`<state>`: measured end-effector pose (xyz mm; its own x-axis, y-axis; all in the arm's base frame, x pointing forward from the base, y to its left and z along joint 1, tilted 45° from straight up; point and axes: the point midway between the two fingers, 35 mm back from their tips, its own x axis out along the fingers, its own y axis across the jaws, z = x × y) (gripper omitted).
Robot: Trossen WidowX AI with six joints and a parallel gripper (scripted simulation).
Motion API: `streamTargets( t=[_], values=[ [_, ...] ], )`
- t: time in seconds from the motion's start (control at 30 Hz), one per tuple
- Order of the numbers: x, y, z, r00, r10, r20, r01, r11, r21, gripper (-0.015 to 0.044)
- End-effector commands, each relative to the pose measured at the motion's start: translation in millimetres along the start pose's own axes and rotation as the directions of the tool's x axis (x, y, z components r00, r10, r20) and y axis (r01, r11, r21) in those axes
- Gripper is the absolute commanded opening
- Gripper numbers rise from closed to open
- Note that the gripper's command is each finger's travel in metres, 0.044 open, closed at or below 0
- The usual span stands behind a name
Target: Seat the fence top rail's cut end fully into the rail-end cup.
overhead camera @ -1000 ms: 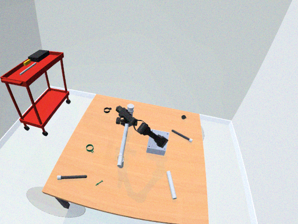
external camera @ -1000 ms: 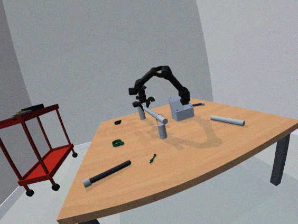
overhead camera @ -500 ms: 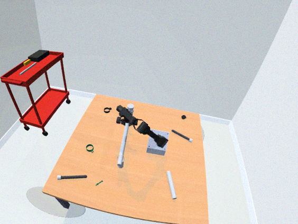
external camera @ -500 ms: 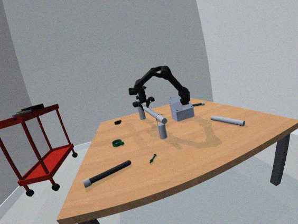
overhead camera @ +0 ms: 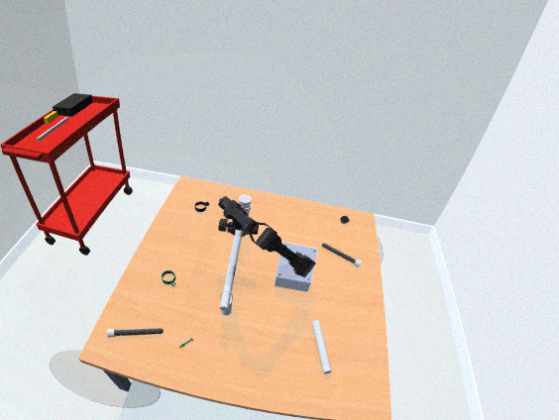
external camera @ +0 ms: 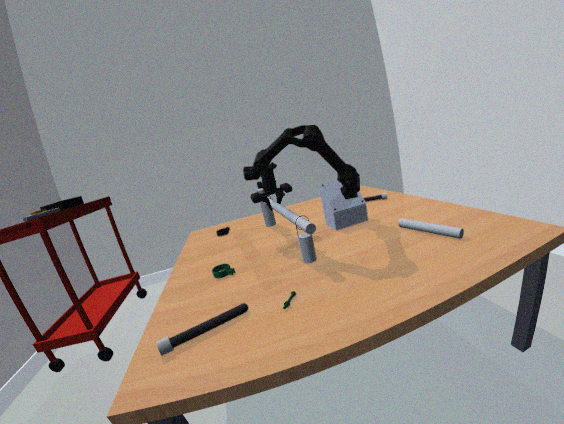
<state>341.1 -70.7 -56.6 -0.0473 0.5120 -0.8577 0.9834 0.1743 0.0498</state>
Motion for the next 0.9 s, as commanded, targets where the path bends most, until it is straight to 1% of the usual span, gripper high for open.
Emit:
streamTargets(
  t=[0.0, 0.3, 0.53, 0.7, 0.87],
  values=[
    [0, 0, 0, 1.0, 0.001, 0.001, -0.001, 1.0, 0.0, 0.0026],
    [-1, 0, -1, 1.0, 0.0, 0.001, 0.0, 1.0, 0.0, 0.0262],
    [-25, 0, -16, 1.0, 0.0, 0.0, 0.0, 1.0, 0.001, 0.044],
    [-46, -1, -31, 1.0, -0.001, -0.001, 0.001, 1.0, 0.001, 0.044],
    [-46, -1, -28, 1.0, 0.0, 0.001, 0.0, 1.0, 0.0, 0.044]
  ],
)
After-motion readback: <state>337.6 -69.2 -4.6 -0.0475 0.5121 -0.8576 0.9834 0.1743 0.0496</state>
